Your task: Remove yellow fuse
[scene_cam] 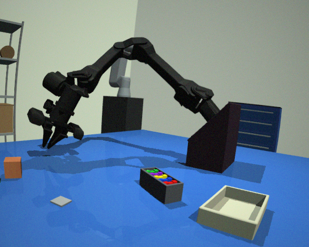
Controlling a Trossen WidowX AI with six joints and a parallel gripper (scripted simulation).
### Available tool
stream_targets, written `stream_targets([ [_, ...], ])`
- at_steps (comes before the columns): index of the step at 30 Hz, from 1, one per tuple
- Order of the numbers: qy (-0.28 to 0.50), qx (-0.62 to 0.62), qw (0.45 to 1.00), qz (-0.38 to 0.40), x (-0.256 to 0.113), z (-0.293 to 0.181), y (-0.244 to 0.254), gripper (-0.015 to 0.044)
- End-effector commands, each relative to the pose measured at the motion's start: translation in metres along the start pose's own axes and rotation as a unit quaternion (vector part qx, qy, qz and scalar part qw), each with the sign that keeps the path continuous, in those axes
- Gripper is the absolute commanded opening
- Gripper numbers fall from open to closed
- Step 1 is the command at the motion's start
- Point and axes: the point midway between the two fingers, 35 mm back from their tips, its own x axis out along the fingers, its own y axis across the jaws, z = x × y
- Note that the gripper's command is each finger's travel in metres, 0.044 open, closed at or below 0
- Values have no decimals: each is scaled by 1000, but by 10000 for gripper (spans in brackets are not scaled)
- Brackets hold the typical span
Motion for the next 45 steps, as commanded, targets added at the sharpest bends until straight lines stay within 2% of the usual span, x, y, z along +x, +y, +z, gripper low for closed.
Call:
stream_targets([
  [1,74,-67,995,-4,-16,-73,9,69],
  [11,206,-278,938,-16,-91,-223,-2,69],
  [17,245,-435,866,-26,-149,-288,-38,69],
  [20,245,-534,808,-34,-181,-311,-66,69],
  [23,240,-580,778,-38,-196,-318,-79,69],
  [45,240,-580,778,-38,-183,-322,-81,69],
])
